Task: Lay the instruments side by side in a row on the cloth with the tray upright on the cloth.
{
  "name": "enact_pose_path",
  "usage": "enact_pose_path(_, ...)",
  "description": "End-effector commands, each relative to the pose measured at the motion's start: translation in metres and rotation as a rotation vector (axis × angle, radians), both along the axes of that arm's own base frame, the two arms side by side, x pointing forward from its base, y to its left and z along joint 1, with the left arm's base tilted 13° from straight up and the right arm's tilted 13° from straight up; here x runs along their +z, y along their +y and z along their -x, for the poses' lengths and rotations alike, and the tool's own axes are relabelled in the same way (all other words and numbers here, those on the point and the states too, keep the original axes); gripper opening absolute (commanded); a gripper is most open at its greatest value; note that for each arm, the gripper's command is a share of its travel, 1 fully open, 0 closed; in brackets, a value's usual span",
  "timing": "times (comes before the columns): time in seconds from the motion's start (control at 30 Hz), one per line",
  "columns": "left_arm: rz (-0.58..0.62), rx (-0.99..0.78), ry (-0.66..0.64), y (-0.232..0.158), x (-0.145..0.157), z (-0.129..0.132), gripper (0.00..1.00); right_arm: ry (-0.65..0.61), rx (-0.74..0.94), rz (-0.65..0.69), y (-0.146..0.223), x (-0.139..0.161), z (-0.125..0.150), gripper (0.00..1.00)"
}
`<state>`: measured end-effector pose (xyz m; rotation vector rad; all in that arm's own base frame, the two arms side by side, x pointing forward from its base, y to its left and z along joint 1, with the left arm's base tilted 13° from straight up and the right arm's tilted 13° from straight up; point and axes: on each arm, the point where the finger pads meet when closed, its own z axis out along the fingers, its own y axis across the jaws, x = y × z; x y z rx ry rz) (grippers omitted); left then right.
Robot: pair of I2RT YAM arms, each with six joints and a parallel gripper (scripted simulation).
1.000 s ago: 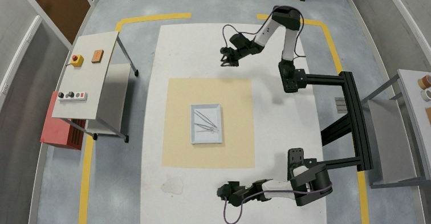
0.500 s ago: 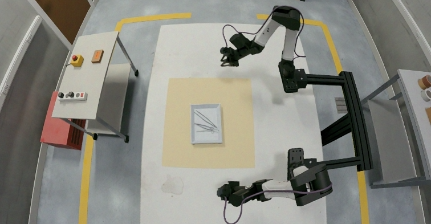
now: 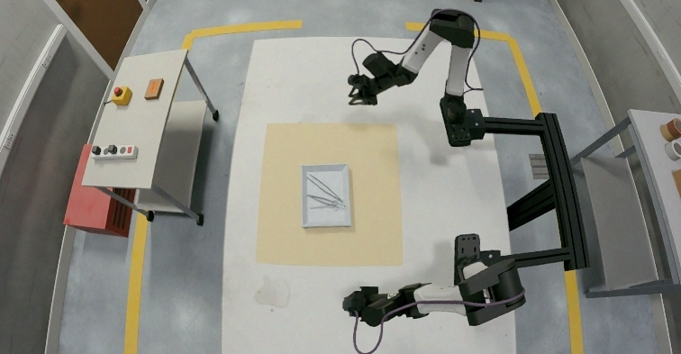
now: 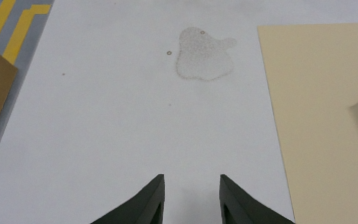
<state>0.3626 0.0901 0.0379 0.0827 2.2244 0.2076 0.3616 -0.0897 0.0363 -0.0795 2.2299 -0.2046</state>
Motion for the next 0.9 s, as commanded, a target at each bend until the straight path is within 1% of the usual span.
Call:
enact_pose_path(0.0,-0.002,-0.004,-0.014,-0.001,0.005,-0.003,0.33,-0.019,0.005,0.006,0.0,0.006,-0.004,0.33)
enact_pose_path(0.2,-0.002,-0.004,-0.014,-0.001,0.005,-0.003,0.33,-0.019,0.005,0.006,0.0,0.006,-0.004,0.33)
enact_pose_path(0.23,-0.002,-0.004,-0.014,-0.001,0.005,-0.003,0.33,-0.019,0.005,0.006,0.0,0.006,-0.004,0.35)
enact_pose_path(0.47,-0.002,-0.004,-0.014,-0.001,0.005,-0.003,0.33,-0.019,0.005,0.006,0.0,0.006,-0.004,0.35)
enact_pose_path(0.5,-0.002,-0.004,-0.014,-0.001,0.005,-0.003,0.33,0.004,-0.001,-0.02,0.005,0.002,-0.011,0.35)
enact_pose_path(0.6,-0.002,-0.004,-0.014,-0.001,0.005,-0.003,0.33,0.059,-0.048,-0.088,0.009,-0.008,-0.016,0.35)
enact_pose_path(0.7,-0.002,-0.004,-0.014,-0.001,0.005,-0.003,0.33,0.135,-0.109,-0.173,0.019,-0.02,-0.028,0.35)
enact_pose_path(0.77,-0.002,-0.004,-0.014,-0.001,0.005,-0.003,0.33,0.135,-0.109,-0.173,0.019,-0.02,-0.028,0.35)
enact_pose_path(0.87,-0.002,-0.004,-0.014,-0.001,0.005,-0.003,0.33,0.205,-0.161,-0.236,0.03,-0.031,-0.041,0.35)
